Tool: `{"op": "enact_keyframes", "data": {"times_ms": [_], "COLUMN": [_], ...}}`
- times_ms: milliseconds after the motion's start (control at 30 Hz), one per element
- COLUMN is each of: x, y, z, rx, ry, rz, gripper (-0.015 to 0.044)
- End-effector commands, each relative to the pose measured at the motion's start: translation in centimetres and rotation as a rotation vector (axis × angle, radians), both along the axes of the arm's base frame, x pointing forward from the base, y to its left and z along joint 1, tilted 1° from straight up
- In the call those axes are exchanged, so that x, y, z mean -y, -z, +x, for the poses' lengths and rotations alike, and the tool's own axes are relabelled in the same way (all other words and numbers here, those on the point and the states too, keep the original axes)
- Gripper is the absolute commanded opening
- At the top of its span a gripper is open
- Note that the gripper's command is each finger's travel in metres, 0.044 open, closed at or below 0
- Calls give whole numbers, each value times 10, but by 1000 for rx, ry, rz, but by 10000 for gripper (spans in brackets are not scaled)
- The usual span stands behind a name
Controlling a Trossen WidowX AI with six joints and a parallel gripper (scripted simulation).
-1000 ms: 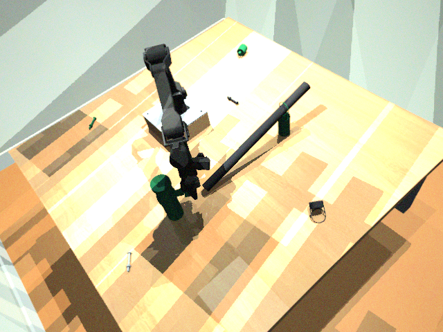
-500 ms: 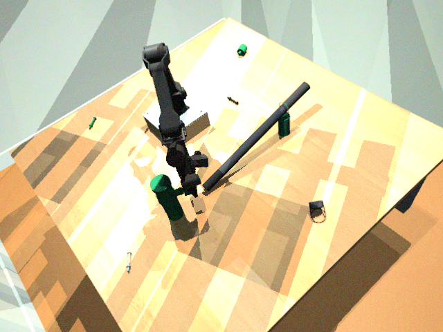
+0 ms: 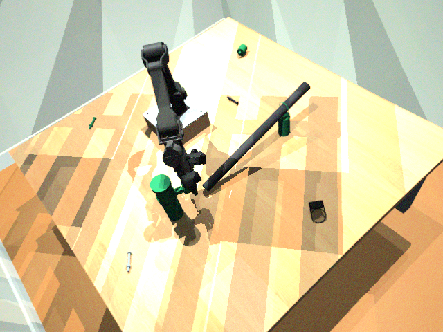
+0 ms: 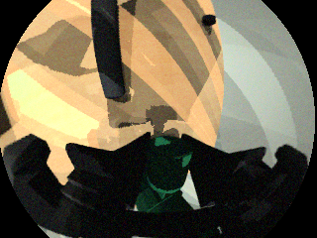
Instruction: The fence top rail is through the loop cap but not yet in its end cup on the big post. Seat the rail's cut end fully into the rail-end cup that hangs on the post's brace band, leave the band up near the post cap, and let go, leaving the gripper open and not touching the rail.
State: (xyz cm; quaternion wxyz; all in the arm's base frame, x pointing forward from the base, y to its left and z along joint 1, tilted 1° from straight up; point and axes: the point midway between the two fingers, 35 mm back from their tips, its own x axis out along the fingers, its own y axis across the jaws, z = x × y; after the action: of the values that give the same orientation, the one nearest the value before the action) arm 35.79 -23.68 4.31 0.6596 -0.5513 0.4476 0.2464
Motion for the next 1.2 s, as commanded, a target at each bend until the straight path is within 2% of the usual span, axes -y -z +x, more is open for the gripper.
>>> {"op": "enact_keyframes", "data": {"times_ms": [0,1167], "x": [-1,-5], "y": [-1,0], "z": [-4,-23], "rx": [-1,-6], "ry": [-24,-230], "rz": [-2,-3], "gripper": [0,0]}}
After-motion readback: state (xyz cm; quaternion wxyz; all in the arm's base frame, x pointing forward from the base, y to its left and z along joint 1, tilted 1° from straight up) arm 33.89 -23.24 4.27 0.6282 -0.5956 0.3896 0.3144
